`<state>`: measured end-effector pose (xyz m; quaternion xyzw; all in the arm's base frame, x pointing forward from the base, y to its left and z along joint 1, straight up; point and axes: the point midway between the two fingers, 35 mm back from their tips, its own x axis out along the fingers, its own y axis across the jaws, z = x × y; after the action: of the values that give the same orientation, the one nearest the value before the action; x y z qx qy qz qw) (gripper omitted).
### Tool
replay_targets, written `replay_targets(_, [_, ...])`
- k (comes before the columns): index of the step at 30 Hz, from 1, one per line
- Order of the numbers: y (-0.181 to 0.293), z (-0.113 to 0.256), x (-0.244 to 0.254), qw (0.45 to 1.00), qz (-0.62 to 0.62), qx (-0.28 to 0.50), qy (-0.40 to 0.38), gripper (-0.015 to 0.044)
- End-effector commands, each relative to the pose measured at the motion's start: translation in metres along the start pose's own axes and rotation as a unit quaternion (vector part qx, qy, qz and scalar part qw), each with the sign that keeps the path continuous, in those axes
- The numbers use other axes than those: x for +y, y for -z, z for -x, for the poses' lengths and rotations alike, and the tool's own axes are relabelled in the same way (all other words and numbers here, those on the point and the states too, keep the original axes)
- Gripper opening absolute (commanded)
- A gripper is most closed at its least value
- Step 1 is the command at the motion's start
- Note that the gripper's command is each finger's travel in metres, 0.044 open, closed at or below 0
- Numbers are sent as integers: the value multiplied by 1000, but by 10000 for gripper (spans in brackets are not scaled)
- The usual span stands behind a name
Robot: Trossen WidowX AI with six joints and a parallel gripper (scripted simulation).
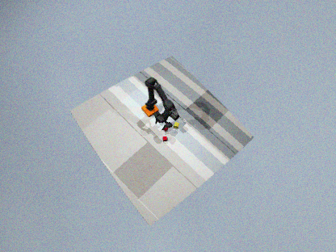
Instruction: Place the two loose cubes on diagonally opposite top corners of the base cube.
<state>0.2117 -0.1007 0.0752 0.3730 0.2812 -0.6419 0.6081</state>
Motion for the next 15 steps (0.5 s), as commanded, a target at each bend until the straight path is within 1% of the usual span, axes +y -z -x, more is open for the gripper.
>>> replay_targets(1, [0, 0, 1, 1000, 2, 2, 1, 374])
replay_targets(5, [-5, 3, 14, 998, 52, 39, 9, 269])
replay_targets(15, [-23, 12, 53, 967, 214, 142, 1, 265])
